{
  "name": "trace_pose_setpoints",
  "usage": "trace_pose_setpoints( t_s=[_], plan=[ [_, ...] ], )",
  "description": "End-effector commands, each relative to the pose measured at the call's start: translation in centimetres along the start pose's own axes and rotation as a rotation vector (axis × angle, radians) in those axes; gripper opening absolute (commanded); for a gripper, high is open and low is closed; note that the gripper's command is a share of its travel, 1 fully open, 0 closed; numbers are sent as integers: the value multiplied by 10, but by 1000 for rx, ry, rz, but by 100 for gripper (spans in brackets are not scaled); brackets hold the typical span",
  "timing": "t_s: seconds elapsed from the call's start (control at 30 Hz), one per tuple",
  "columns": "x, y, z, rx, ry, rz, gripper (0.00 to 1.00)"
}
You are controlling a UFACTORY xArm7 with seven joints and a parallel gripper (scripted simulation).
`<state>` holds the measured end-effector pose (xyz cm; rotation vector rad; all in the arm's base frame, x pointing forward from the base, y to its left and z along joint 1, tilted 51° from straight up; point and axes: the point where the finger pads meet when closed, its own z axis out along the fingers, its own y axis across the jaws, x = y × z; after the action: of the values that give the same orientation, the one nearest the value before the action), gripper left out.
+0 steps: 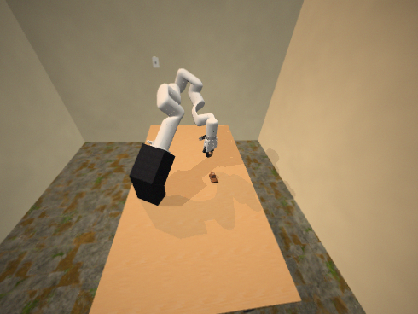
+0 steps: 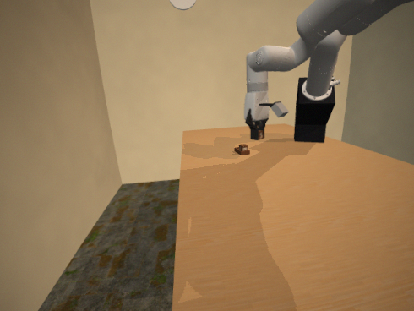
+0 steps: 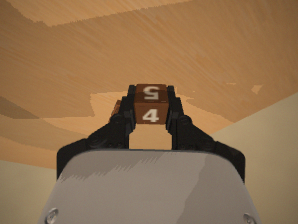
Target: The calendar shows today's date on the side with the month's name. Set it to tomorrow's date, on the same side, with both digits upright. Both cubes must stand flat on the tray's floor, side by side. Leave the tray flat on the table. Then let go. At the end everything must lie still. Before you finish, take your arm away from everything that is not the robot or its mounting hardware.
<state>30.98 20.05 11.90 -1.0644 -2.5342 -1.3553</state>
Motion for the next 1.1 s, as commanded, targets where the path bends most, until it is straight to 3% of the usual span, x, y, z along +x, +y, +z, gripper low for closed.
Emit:
trace_pose_setpoints(
  t_s=[0.0,0.83,1.07],
  plan=[
    [7,-5,-2,9,-20,141,29],
    [10,-7,-2,10,-22,201,29],
    [10,-7,8,10,-22,201,29]
  ],
)
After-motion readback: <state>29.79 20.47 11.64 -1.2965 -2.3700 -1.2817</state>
